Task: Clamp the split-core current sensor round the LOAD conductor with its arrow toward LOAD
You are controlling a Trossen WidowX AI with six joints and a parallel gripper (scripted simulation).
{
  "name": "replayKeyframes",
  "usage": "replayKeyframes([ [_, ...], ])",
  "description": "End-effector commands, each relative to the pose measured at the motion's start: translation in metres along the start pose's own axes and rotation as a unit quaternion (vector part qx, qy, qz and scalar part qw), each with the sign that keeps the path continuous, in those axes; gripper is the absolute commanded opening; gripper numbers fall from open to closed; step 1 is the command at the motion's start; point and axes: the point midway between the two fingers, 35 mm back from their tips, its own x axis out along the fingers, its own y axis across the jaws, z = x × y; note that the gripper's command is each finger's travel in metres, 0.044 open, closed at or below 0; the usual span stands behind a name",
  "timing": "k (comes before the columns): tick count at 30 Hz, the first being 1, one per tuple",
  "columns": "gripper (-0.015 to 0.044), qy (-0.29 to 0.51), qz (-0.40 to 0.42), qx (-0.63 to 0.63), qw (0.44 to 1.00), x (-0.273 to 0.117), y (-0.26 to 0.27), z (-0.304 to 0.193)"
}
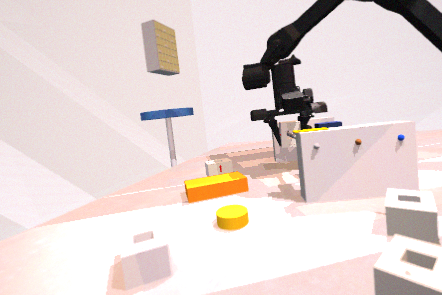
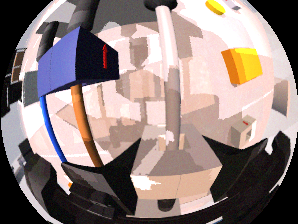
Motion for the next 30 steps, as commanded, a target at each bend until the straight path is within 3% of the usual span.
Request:
replayKeyframes([
  [1, 0.0000, 0.000, 0.001, 0.000, 1.000, 0.0008, 0.0000, 0.0000],
  [7, 0.0000, 0.000, 0.001, 0.000, 1.000, 0.0008, 0.0000, 0.0000],
  [24, 0.0440, 0.000, 0.002, 0.000, 1.000, -0.0012, 0.0001, 0.0001],
  [30, 0.0282, -0.001, 0.002, 0.000, 1.000, 0.0007, 0.0005, 0.0002],
])
